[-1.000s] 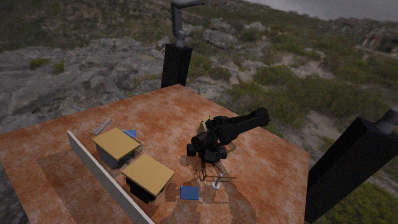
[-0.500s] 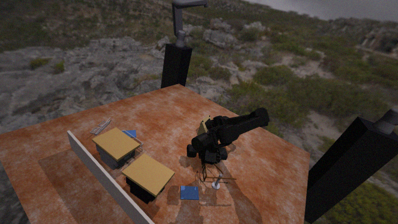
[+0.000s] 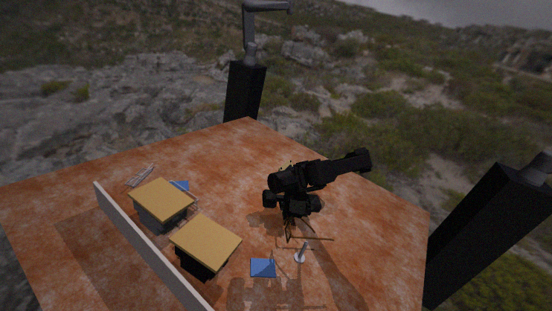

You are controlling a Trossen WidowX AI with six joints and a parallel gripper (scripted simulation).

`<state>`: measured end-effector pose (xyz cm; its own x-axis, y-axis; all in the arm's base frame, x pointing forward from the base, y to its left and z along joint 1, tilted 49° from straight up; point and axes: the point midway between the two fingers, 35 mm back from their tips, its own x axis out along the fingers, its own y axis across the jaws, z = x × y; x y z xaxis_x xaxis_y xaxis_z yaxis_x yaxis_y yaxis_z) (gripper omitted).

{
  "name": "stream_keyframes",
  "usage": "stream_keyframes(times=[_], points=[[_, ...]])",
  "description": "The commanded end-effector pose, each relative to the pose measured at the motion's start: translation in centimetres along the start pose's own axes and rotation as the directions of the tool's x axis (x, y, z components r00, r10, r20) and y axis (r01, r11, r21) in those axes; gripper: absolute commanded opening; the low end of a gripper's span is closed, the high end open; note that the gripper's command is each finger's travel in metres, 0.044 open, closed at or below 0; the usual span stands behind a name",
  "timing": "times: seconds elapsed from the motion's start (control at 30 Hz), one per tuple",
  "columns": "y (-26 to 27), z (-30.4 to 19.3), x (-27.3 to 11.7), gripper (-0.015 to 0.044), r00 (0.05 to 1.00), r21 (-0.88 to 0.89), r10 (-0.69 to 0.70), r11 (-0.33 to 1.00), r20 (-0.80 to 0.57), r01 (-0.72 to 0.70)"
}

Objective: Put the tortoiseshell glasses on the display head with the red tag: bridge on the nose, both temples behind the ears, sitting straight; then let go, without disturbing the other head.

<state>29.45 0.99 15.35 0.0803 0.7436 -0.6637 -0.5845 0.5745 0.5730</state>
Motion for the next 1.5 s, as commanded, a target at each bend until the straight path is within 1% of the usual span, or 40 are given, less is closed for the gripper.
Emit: stream_keyframes(times=[0.0,0.13,0.37,0.73,1.13,1.47], points=[[0.0,0.0,-0.5,0.0000,1.000,0.009,0.002,1.000,-0.004,-0.002],[0.5,0.5,-0.5,0.0000,1.000,0.064,0.001,0.998,-0.004,-0.001],[2.1,1.9,-0.5,0.0000,1.000,0.234,0.000,0.972,-0.005,0.001],[5.0,3.9,-0.5,0.0000,1.000,0.481,0.003,0.877,-0.002,-0.001],[5.2,4.1,-0.1,0.0000,1.000,0.499,0.002,0.866,-0.002,-0.001],[5.1,4.2,3.9,0.0000,1.000,0.498,0.002,0.867,-0.002,-0.001]])
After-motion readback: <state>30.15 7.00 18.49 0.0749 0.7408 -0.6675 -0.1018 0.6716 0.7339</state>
